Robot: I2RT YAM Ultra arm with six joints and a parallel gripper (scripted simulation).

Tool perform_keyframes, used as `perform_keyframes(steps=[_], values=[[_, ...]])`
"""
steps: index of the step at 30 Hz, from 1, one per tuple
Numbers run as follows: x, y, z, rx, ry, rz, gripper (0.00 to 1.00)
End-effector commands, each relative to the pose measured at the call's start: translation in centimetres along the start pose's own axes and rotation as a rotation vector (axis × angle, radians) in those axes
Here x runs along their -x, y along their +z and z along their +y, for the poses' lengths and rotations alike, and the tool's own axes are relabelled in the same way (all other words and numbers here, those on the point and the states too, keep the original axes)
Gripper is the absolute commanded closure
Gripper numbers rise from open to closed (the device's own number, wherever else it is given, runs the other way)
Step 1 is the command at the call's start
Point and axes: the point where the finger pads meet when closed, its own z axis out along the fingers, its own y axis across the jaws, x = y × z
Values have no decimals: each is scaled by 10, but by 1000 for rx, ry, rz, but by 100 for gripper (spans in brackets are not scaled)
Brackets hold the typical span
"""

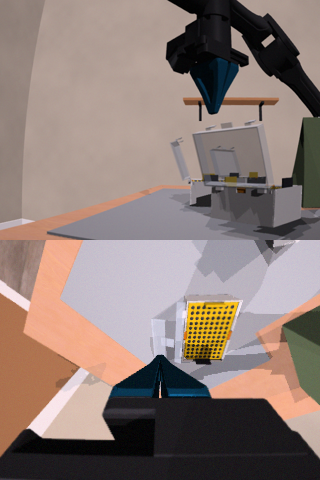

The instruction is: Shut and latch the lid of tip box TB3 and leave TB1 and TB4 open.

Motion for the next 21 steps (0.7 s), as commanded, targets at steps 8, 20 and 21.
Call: perform_keyframes(steps=[8, 20, 21], values=[[-26, 43, 19, -68, -45, -25, 100], [-25, 41, 6, -68, -45, -25, 100], [-25, 40, 4, -68, -45, -25, 100]])
